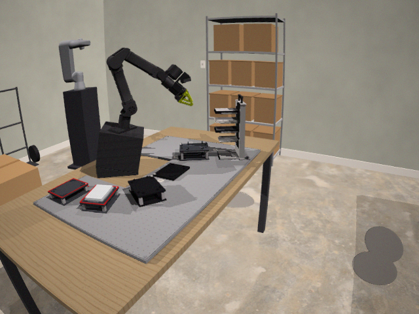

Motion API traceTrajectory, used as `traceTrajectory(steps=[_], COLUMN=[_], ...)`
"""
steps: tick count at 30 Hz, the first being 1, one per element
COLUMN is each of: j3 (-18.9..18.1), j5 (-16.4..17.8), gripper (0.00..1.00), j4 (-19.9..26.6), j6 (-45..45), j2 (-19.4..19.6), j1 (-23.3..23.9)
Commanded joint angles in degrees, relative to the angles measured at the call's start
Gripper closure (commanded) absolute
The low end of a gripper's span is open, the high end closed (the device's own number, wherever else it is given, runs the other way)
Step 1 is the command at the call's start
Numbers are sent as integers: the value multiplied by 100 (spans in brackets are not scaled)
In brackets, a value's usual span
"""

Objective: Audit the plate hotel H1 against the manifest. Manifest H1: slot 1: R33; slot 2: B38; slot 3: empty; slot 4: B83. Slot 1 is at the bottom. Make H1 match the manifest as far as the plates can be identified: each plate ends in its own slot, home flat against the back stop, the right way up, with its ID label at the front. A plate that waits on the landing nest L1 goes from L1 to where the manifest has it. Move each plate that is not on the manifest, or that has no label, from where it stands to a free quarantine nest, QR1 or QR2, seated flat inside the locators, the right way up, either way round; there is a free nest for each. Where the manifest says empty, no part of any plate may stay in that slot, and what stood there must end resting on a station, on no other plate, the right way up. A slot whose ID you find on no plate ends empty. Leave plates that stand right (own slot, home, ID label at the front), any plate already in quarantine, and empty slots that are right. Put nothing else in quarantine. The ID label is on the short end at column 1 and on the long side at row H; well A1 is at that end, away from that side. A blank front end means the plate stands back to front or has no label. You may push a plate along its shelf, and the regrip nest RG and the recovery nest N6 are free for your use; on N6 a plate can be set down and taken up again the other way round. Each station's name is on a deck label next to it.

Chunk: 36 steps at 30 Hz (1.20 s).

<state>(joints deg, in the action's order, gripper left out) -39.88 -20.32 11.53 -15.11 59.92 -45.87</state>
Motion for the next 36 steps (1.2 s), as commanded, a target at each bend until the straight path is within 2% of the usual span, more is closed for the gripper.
traceTrajectory(steps=[1,4,36], j3=[-236,-94,-115], j5=[-86,-86,-52], gripper=[0,0,0], j4=[380,382,308], j6=[-30,-25,-11], j2=[-174,-84,-71], j1=[-63,-47,-16])
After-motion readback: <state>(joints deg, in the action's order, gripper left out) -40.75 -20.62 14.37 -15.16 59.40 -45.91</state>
